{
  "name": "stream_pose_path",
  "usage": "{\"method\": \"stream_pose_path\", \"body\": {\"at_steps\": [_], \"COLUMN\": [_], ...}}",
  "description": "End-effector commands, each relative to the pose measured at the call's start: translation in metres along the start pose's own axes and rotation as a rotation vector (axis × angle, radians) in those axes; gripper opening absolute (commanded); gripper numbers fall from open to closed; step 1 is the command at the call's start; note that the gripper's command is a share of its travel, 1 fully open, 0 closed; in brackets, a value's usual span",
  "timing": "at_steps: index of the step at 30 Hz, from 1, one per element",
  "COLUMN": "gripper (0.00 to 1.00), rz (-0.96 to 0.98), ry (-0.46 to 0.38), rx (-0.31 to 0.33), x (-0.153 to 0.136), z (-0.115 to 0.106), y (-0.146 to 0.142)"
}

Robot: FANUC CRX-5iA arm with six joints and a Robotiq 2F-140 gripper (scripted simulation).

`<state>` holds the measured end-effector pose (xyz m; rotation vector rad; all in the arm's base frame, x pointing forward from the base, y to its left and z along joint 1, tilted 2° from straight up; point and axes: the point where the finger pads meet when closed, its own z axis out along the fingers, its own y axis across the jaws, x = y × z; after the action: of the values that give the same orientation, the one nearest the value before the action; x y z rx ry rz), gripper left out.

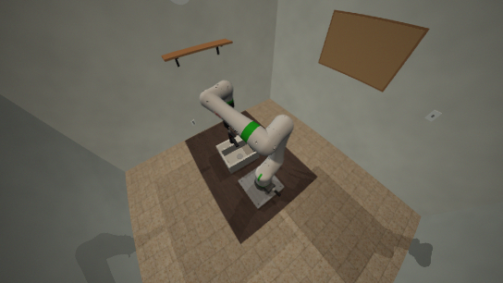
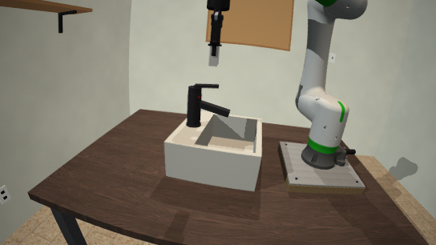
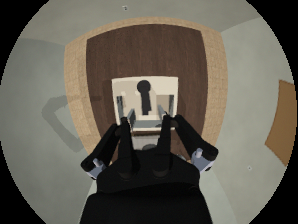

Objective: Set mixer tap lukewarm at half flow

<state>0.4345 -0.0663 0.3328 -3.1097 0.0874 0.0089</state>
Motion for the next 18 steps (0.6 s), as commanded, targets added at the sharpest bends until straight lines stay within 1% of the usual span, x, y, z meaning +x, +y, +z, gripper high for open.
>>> {"method": "stream_pose_path", "body": {"at_steps": [1, 18], "gripper": [0.39, 0.39], "rz": [0.0, 0.0], "ry": [0.0, 0.0], "rx": [0.0, 0.0], "x": [0.0001, 0.0001], "z": [-0.0002, 0.0021], "y": [0.0, 0.0]}}
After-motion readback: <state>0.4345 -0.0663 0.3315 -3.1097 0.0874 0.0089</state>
